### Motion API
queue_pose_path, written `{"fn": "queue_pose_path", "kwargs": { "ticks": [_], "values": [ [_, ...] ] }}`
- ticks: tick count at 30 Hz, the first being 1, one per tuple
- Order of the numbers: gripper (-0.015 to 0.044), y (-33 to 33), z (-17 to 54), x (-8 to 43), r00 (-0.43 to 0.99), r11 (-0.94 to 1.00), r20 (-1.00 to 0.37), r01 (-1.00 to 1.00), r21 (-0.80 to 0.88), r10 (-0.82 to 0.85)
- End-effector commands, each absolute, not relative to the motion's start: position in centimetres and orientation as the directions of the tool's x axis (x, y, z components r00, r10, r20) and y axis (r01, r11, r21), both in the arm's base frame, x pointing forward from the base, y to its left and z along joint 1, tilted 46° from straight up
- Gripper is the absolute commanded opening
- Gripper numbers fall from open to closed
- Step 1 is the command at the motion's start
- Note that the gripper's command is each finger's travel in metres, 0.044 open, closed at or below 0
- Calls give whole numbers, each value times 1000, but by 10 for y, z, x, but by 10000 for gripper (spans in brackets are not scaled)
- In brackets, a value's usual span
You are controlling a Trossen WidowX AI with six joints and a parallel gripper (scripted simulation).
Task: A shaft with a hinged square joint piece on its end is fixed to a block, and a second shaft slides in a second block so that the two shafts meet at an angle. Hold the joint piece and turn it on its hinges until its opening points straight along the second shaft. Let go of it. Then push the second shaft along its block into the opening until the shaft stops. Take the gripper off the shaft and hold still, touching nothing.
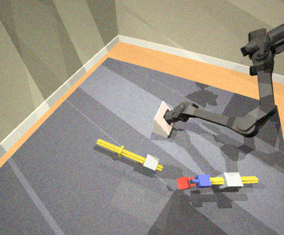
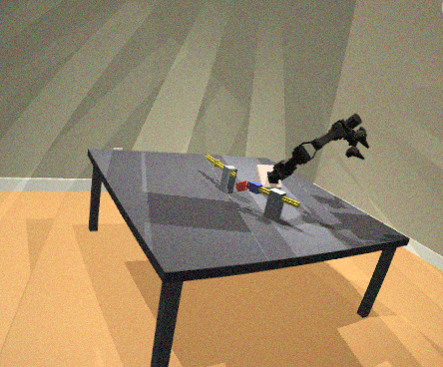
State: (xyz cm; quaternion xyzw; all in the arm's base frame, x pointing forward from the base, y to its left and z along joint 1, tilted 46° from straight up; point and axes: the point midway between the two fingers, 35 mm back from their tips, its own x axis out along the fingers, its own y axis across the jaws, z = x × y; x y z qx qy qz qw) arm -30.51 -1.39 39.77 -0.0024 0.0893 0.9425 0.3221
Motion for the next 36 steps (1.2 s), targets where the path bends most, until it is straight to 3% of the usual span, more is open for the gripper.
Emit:
{"fn": "queue_pose_path", "kwargs": {
  "ticks": [1, 7, 16, 22, 36],
  "values": [
    [426, -14, 398, -305, -793, -777, -62, -608, 167, 607],
    [440, -28, 394, -308, -826, -814, -75, -563, 141, 558],
    [440, -84, 386, -307, -930, -920, -99, -366, 138, 355],
    [440, -121, 375, -302, -968, -974, -133, -220, 47, 212],
    [440, -216, 350, -268, -958, -983, -244, 170, -66, -150]
  ]
}}
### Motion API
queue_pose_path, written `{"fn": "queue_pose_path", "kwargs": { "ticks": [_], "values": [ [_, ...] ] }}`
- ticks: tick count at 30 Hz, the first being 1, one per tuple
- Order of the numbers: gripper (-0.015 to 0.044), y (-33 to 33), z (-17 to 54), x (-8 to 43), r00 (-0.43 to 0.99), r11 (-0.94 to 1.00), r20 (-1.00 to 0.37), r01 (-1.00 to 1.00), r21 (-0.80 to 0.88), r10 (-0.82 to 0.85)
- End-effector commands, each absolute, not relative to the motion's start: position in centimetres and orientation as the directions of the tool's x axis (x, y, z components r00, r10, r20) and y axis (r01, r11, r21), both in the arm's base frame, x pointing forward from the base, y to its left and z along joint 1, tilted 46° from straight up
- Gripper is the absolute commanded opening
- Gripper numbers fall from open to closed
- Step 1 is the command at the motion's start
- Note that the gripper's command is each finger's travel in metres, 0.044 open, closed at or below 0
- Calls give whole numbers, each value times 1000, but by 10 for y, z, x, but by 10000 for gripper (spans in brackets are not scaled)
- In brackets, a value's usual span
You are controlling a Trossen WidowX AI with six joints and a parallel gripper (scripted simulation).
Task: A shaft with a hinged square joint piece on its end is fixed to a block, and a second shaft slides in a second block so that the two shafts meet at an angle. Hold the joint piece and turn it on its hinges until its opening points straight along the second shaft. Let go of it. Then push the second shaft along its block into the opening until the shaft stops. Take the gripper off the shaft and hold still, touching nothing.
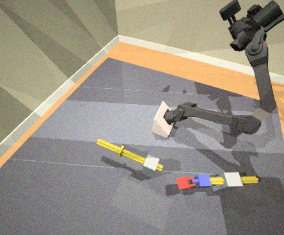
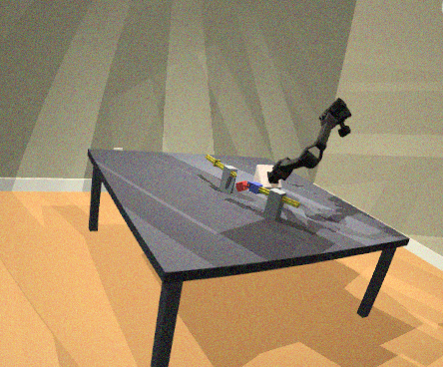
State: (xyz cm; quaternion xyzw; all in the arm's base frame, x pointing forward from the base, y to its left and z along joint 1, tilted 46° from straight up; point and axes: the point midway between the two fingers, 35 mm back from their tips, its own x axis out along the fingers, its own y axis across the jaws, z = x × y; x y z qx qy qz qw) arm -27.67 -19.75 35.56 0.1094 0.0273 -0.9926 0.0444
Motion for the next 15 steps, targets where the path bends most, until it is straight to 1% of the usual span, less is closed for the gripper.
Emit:
{"fn": "queue_pose_path", "kwargs": {
  "ticks": [1, 7, 15],
  "values": [
    [440, -222, 348, -265, -952, -978, -252, 197, -73, -173],
    [440, -257, 335, -240, -900, -927, -311, 356, -117, -306],
    [440, -301, 311, -198, -780, -797, -416, 576, -185, -467]
  ]
}}
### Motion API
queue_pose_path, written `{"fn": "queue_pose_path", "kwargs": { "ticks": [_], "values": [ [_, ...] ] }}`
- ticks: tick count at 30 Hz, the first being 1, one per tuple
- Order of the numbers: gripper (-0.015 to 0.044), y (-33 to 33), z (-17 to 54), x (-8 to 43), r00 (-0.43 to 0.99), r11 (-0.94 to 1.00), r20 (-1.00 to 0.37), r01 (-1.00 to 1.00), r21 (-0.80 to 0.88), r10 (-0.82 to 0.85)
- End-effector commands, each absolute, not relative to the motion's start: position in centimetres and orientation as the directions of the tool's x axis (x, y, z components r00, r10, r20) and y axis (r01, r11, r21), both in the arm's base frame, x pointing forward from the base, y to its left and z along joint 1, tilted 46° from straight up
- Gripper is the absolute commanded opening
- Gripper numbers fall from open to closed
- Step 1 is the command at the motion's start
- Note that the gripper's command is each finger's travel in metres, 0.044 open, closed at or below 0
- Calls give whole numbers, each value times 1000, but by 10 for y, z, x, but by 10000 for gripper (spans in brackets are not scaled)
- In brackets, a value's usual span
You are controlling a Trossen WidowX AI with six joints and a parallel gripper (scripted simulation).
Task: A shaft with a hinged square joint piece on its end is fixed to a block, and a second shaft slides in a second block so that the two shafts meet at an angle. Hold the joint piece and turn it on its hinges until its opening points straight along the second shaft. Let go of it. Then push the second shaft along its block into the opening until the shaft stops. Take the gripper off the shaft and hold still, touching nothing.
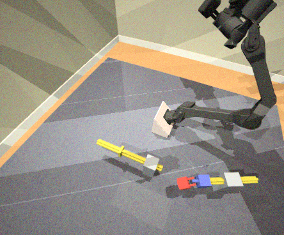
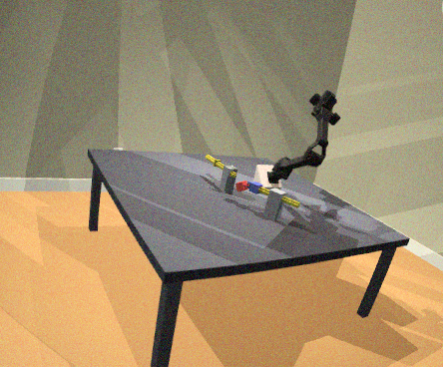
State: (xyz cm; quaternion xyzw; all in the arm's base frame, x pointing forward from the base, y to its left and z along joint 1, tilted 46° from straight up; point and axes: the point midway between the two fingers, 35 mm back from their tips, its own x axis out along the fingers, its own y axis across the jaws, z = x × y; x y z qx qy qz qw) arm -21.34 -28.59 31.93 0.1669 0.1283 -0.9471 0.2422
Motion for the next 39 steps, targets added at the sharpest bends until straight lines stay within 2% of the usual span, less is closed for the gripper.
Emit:
{"fn": "queue_pose_path", "kwargs": {
  "ticks": [1, 11, 20, 30, 39],
  "values": [
    [440, -306, 308, -192, -762, -776, -430, 601, -191, -484],
    [440, -343, 277, -124, -555, -527, -564, 817, -233, -611],
    [440, -361, 251, -55, -343, -253, -679, 939, -232, -649],
    [440, -359, 225, 27, -102, 72, -791, 981, -182, -603],
    [440, -339, 204, 97, 82, 359, -867, 926, -116, -492]
  ]
}}
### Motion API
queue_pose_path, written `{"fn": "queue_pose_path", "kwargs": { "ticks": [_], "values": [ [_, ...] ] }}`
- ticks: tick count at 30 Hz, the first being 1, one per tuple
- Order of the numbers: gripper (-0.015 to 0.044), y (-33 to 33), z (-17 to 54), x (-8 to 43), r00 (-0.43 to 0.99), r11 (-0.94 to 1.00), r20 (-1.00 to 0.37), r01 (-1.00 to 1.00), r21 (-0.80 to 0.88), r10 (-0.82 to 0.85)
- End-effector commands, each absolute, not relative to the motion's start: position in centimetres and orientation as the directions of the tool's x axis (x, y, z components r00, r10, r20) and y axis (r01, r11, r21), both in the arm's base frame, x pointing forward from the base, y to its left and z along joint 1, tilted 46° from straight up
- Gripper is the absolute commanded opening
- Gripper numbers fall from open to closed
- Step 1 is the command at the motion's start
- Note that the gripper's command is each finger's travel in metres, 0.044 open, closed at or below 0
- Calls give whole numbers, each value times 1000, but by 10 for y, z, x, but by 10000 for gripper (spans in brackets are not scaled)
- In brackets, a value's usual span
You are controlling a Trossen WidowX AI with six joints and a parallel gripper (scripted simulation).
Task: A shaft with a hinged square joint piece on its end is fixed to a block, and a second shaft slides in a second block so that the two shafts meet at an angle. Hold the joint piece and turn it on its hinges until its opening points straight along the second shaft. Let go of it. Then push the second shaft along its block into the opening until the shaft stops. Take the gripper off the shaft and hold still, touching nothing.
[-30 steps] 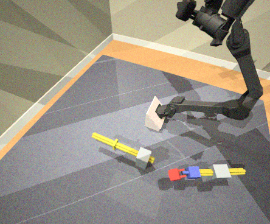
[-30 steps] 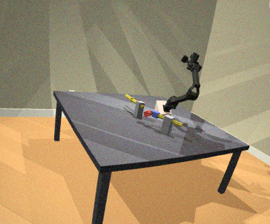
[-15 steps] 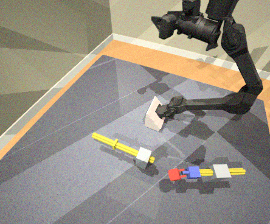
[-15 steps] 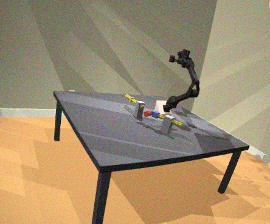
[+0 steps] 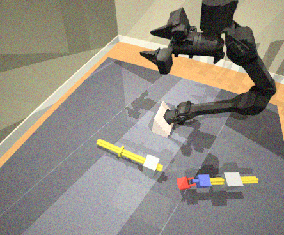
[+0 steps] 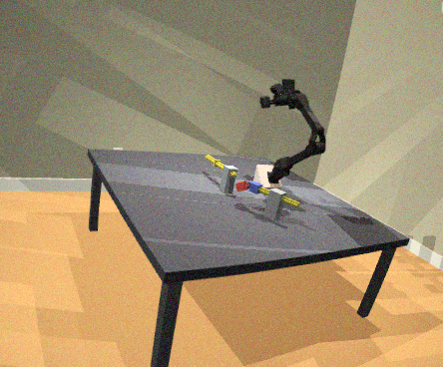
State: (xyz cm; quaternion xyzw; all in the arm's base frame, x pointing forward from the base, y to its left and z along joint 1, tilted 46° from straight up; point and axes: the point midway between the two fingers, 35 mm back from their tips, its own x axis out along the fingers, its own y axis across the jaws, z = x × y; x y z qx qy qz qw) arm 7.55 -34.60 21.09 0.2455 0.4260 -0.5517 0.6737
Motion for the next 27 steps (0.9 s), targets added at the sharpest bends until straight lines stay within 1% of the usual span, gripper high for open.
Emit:
{"fn": "queue_pose_path", "kwargs": {
  "ticks": [1, 7, 14, 21, 27],
  "values": [
    [440, -335, 203, 105, 102, 388, -874, 916, -105, -476],
    [440, -312, 192, 151, 203, 548, -909, 836, -33, -364],
    [440, -275, 181, 196, 284, 705, -937, 707, 63, -201],
    [440, -231, 174, 234, 325, 816, -945, 551, 174, -18],
    [440, -188, 170, 261, 326, 870, -934, 408, 277, 144]
  ]
}}
